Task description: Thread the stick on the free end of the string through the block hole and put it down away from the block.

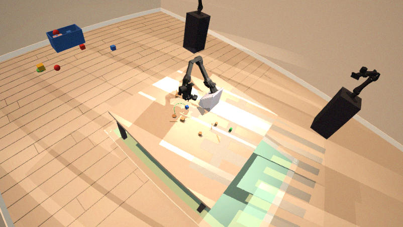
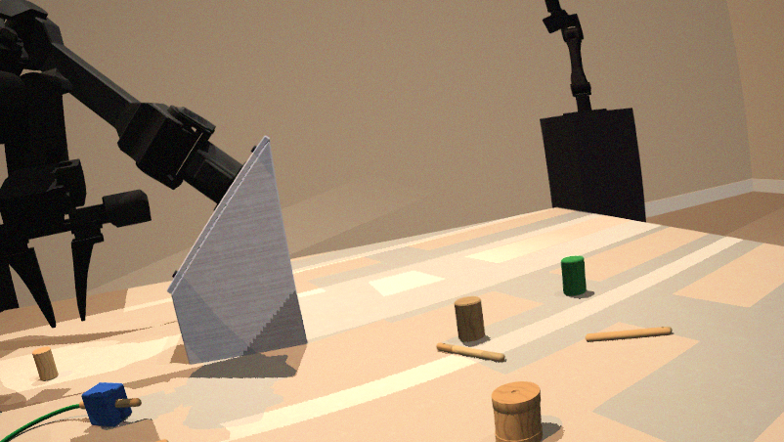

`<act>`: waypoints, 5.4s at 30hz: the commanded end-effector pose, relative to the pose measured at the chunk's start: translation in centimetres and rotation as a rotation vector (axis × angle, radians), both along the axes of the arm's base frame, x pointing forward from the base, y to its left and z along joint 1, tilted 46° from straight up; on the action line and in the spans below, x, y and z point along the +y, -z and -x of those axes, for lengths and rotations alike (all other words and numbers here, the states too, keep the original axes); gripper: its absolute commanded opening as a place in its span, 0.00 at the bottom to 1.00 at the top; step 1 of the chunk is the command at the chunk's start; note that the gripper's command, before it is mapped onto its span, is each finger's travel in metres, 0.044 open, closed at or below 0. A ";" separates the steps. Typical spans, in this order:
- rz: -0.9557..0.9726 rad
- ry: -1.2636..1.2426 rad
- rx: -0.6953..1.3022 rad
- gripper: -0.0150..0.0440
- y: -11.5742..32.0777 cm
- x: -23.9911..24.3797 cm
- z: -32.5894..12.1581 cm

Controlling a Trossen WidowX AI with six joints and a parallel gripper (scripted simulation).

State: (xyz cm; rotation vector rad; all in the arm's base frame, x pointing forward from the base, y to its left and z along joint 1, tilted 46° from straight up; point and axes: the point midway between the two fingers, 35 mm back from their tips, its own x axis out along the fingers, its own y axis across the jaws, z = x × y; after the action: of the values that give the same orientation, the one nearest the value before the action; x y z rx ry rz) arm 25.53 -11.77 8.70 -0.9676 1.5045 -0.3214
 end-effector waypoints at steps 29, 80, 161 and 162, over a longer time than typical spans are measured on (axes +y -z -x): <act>-0.245 1.583 -1.627 0.46 3.1 2.8 -1.1; -0.245 1.586 -1.625 0.46 7.1 -1.0 -1.9; -0.197 1.538 -1.701 0.25 10.5 -1.3 -2.7; -0.197 1.538 -1.701 0.25 10.5 -1.2 -2.8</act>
State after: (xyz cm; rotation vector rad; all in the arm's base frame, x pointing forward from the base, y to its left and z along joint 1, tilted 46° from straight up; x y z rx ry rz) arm 28.15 -13.17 -1.47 0.8470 0.2715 -1.5134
